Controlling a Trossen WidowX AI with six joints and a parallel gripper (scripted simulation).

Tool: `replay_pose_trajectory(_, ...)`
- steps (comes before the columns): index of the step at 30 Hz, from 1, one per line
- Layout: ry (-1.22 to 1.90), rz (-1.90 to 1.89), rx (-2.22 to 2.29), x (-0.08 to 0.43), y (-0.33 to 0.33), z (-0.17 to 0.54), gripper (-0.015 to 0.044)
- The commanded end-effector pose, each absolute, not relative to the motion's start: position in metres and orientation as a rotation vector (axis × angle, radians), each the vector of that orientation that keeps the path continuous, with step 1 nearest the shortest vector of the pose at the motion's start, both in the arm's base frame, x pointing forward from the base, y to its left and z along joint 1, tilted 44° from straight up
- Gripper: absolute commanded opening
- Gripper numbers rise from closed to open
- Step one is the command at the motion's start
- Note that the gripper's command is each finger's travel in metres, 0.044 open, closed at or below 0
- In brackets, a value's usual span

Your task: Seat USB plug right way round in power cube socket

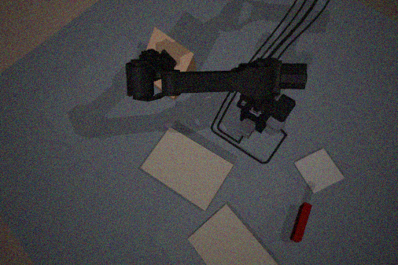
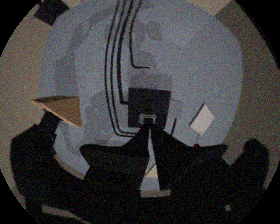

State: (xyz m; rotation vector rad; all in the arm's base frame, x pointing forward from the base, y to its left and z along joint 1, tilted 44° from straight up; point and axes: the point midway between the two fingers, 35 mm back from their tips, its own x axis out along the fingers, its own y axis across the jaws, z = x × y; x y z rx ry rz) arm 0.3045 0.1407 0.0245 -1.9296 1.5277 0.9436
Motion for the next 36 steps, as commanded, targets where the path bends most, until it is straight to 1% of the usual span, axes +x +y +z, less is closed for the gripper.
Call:
replay_pose_trajectory(1,1.525,0.944,-1.934,0.3051,0.1400,0.0246,0.0000)
replay_pose_trajectory(36,1.525,0.943,-1.935,0.3057,0.1372,0.0215,0.0000)
